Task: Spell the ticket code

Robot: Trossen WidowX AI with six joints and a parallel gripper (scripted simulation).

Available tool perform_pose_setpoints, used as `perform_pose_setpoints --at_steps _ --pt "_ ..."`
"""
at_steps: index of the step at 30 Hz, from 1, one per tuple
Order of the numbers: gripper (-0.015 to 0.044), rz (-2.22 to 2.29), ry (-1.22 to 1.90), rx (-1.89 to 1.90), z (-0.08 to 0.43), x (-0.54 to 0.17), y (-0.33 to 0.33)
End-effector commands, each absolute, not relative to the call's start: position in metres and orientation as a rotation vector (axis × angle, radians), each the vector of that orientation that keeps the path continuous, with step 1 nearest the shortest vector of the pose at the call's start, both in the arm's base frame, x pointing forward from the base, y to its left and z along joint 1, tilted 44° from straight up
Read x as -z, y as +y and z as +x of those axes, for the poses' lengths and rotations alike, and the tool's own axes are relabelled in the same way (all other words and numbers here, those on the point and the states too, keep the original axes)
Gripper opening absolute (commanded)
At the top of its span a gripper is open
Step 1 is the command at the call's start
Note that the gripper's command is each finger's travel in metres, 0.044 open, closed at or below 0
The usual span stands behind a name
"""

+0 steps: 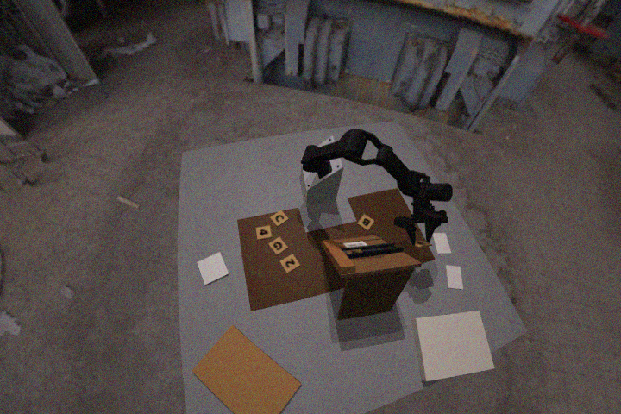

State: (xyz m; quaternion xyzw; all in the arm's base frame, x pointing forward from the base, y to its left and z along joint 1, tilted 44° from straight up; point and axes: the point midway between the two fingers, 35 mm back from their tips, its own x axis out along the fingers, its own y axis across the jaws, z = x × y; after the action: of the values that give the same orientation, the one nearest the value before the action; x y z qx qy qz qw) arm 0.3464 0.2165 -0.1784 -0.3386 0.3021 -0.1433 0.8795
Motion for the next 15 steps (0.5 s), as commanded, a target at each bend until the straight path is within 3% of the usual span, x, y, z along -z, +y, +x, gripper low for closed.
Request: perform_pose_setpoints --at_steps 1,15 --pt "0.0000 -0.703 0.627 0.294 0.3479 0.1737 0.2176" --pt "0.0000 -0.703 0.628 0.294 0.3487 0.1666 0.2138"
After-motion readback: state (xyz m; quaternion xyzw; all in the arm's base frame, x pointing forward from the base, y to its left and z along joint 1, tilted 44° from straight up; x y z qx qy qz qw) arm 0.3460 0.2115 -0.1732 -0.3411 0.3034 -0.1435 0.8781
